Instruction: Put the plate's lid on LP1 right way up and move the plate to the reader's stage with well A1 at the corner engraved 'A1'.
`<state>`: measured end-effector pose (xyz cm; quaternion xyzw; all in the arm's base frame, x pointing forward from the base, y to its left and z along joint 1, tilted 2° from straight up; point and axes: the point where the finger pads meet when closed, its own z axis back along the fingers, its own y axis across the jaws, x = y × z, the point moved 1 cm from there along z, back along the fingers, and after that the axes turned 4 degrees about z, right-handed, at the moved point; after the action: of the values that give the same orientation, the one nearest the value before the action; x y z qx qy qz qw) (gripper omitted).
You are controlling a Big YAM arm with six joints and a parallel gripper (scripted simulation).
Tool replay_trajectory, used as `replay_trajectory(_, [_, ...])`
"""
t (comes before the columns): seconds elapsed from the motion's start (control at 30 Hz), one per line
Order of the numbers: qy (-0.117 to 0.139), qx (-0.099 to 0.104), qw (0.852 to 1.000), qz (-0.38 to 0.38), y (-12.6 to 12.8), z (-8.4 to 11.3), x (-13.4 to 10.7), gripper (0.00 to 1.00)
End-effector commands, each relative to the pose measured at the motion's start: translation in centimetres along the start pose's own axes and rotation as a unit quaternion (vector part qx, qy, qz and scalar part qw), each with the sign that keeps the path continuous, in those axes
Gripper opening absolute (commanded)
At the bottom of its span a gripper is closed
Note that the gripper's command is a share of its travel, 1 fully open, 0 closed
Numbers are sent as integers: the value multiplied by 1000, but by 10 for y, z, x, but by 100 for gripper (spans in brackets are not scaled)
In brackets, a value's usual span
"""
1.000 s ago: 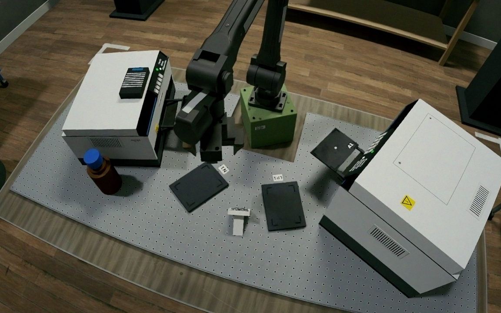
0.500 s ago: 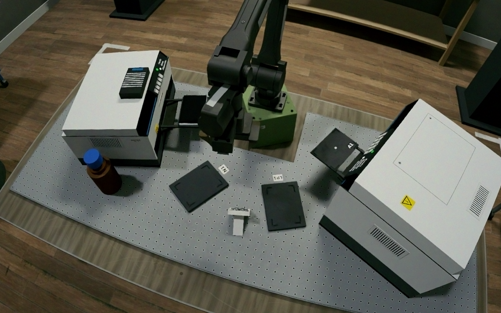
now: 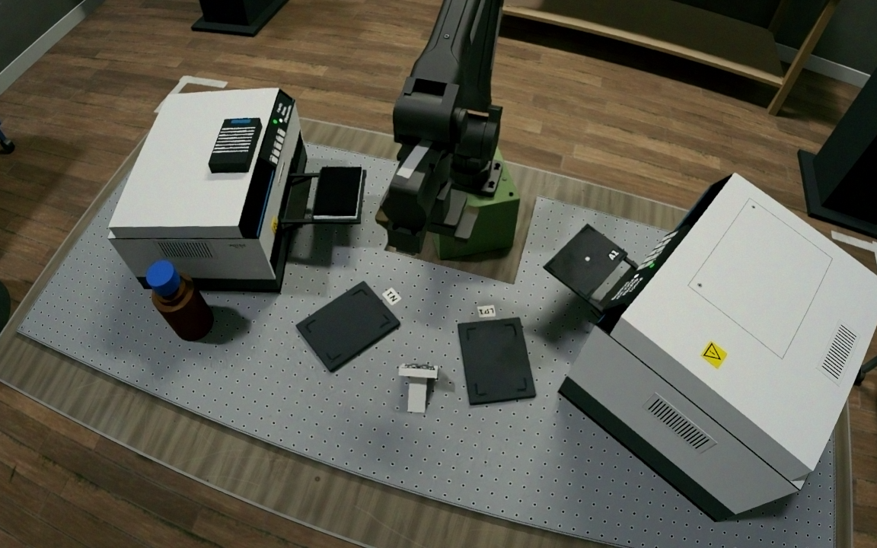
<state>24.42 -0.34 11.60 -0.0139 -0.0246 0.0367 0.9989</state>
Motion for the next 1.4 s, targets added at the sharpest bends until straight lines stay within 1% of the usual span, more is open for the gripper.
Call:
replay_trajectory(0.0, [-24, -7, 999, -31, 7, 3, -2, 100])
replay_trajectory(0.03, [-20, -6, 999, -27, 9, 0, -7, 100])
replay_trajectory(0.13, [-17, -4, 1000, -23, 9, 0, -7, 100])
replay_trajectory(0.23, [-14, 0, 1000, -17, 14, -7, -21, 100])
replay_trajectory(0.4, [-21, 1, 1000, -12, 12, 1, -10, 100])
replay_trajectory(0.5, [-22, -1, 1000, -15, -9, -1, -9, 100])
replay_trajectory(0.6, [-21, -3, 1000, -10, -24, -5, -9, 100])
replay_trajectory(0.67, [-21, -3, 1000, -10, -24, -5, -9, 100])
replay_trajectory(0.7, [-19, -1, 1000, 10, -23, -5, -9, 100])
replay_trajectory(0.73, [-18, -1, 1000, 22, -29, -6, -9, 100])
replay_trajectory(0.9, [-13, -2, 1000, 12, -59, -11, -11, 100])
replay_trajectory(1.0, [-14, -3, 999, 37, -72, -10, -12, 100])
replay_trajectory(1.1, [-16, -5, 999, 30, -87, -9, -14, 100])
replay_trajectory(1.17, [-17, -7, 999, 38, -97, -9, -16, 100])
replay_trajectory(1.23, [-17, -7, 999, 38, -97, -9, -16, 100])
replay_trajectory(1.27, [-16, -6, 999, 51, -97, -8, -16, 100])
replay_trajectory(1.37, [-14, -16, 999, 43, -116, -8, -22, 100])
